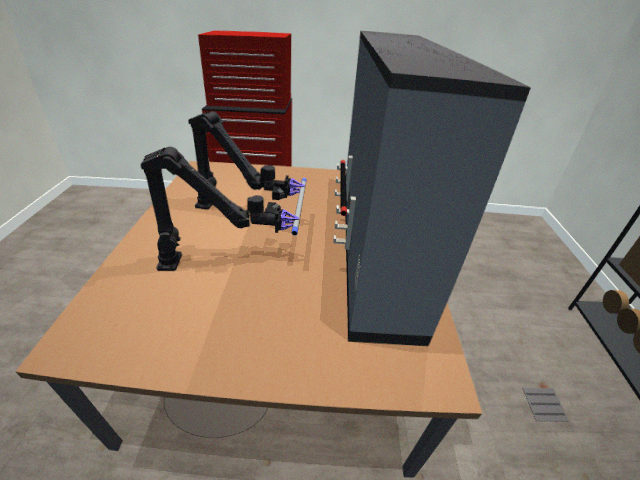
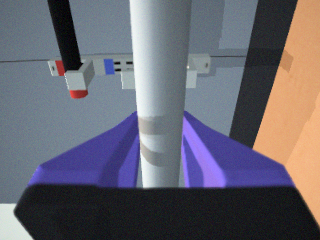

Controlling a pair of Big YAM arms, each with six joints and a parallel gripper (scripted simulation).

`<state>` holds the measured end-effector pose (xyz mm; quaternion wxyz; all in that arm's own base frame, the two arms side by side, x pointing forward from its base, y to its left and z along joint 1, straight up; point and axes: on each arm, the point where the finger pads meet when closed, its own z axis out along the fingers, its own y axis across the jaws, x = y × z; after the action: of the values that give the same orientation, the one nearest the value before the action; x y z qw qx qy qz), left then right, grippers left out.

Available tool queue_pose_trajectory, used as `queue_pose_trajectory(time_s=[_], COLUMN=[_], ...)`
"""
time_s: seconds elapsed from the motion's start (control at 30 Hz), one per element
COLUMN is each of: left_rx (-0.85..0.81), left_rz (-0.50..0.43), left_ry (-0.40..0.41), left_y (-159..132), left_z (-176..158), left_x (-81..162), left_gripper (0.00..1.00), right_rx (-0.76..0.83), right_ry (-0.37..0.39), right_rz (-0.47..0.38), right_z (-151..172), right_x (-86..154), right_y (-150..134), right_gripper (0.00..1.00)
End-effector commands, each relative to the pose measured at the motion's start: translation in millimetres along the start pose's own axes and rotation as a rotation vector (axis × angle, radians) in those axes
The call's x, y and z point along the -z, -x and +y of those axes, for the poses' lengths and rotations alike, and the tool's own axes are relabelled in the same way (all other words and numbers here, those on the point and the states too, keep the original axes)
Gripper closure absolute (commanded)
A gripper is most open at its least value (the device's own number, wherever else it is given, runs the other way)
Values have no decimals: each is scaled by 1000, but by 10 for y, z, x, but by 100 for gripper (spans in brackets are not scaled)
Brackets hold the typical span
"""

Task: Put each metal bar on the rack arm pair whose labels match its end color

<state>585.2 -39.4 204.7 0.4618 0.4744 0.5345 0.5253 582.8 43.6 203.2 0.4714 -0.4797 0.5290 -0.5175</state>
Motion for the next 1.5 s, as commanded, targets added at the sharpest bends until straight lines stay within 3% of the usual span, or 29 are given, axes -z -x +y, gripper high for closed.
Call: queue_pose_trajectory(time_s=[0.0,1.03,1.47], left_rx=[21,21,21], left_rz=[21,21,21], left_ry=[78,78,78], left_y=[-66,-62,-62], left_z=[335,271,253], left_x=[16,498,498], left_gripper=[100,100,100], right_rx=[-14,-14,-14], right_ry=[-64,-64,-64], right_rz=[22,22,22], right_z=[-264,-220,-208], right_x=[75,558,557], right_y=[-93,-86,-86], right_gripper=[100,100,100])
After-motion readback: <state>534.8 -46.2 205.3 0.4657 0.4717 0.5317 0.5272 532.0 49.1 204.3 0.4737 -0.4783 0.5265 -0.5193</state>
